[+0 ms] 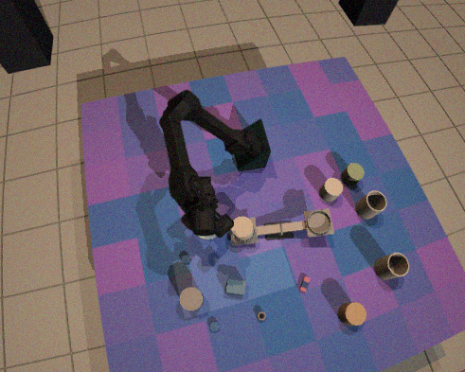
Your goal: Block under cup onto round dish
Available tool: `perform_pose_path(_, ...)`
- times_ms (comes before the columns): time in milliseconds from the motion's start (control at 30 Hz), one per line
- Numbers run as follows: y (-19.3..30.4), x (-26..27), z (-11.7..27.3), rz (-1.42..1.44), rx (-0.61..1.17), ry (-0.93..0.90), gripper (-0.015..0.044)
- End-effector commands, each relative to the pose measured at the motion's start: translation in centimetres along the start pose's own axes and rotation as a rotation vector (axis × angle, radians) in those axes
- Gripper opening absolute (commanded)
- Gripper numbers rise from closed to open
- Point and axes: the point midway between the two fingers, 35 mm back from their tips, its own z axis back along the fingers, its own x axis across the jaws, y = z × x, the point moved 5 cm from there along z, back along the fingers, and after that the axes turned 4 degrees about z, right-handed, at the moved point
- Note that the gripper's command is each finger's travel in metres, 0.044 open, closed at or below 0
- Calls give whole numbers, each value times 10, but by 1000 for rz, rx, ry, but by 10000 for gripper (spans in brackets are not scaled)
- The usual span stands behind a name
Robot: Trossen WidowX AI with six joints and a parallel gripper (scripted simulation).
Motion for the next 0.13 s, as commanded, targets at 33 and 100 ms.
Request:
perform_pose_path(33, 1, -2, 8, -2, 1, 6, 440)
perform_pose_path(100, 1, -2, 8, -2, 1, 6, 440)
